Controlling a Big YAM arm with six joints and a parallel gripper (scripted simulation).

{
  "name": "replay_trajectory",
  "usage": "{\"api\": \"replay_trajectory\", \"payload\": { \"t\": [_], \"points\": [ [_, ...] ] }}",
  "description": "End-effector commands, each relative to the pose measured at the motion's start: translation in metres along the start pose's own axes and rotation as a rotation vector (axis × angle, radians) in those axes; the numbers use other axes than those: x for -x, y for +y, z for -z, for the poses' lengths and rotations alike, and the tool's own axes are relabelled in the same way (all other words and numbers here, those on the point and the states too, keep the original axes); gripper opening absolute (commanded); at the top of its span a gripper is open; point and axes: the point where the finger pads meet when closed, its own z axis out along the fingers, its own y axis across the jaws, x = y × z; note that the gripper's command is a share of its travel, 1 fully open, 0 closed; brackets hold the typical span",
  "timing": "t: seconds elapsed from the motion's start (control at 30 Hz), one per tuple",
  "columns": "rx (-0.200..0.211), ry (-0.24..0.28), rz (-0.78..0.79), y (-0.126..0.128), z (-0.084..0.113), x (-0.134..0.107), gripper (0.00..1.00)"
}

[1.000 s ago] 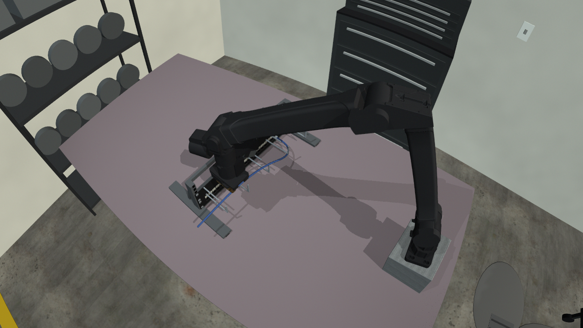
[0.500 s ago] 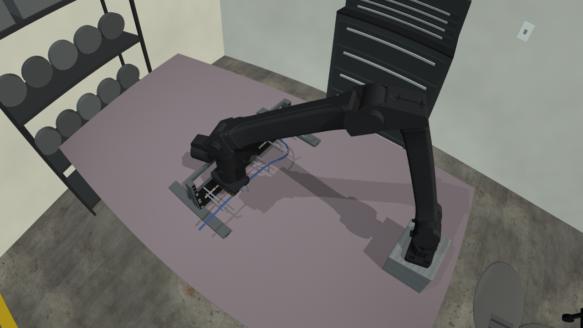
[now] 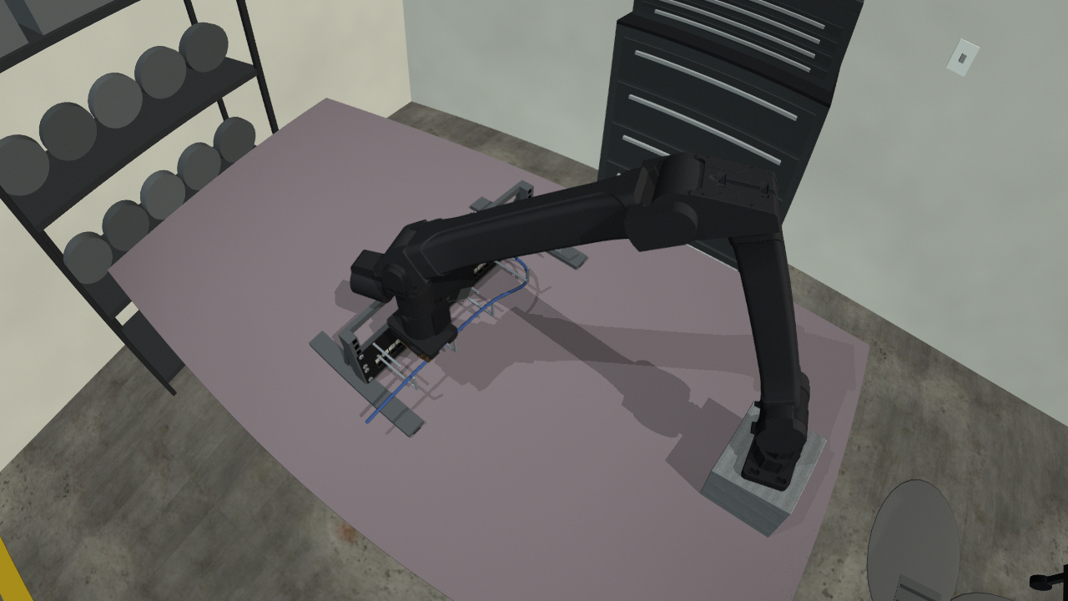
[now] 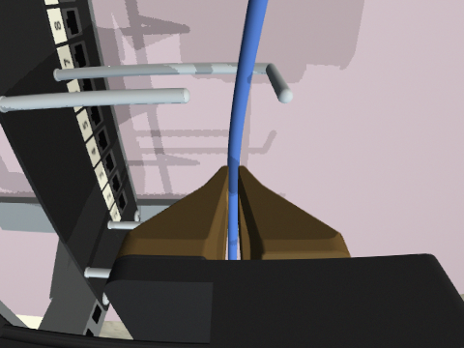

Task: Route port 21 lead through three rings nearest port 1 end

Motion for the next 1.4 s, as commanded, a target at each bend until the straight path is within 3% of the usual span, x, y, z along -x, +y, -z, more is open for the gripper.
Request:
{"api": "replay_trajectory", "payload": {
  "t": [0.0, 0.47, 0.6, 1.37],
  "points": [
    [0.020, 0.011, 0.013, 0.007, -0.004, -0.006, 0.00],
    [0.029, 0.014, 0.013, 0.012, -0.002, -0.007, 0.00],
    [0.062, 0.025, 0.010, 0.028, 0.010, -0.010, 0.00],
    [0.041, 0.019, 0.021, 0.046, 0.011, -0.013, 0.00]
  ]
}}
